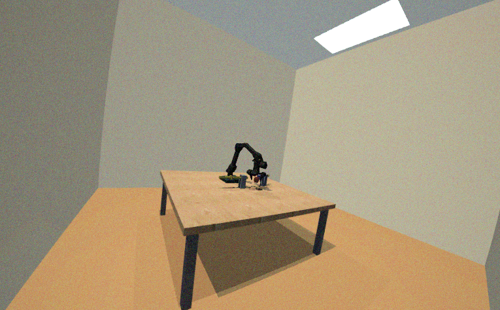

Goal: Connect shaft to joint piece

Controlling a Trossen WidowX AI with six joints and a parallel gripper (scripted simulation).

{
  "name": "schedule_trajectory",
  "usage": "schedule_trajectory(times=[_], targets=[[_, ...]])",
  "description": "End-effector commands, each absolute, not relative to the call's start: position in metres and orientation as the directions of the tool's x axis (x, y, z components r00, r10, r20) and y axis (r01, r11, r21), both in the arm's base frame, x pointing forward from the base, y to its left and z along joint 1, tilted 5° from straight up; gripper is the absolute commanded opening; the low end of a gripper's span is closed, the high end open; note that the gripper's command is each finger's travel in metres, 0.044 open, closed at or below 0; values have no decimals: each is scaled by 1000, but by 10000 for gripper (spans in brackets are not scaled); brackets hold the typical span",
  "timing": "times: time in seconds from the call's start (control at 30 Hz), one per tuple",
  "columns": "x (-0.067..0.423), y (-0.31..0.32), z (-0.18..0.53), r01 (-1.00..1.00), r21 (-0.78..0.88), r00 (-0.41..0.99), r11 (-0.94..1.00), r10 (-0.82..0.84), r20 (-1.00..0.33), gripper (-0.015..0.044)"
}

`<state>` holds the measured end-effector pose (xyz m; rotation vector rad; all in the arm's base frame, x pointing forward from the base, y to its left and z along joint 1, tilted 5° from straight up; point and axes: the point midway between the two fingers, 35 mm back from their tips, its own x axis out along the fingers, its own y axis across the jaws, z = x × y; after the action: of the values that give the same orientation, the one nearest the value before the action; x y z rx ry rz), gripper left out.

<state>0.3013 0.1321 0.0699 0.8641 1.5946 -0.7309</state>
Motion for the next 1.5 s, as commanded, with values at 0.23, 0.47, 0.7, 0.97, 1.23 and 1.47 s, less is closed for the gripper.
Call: schedule_trajectory(times=[0.23,0.47,0.7,0.97,1.23,1.47], targets=[[301,134,55,840,-10,-109,542,150,-983,440],[300,135,44,840,-10,-109,542,150,-983,440],[299,137,34,840,-10,-109,542,151,-983,440],[298,137,34,840,-10,-109,542,151,-983,256],[298,137,34,840,-10,-109,542,151,-983,182],[298,137,34,840,-10,-109,542,151,-983,182]])
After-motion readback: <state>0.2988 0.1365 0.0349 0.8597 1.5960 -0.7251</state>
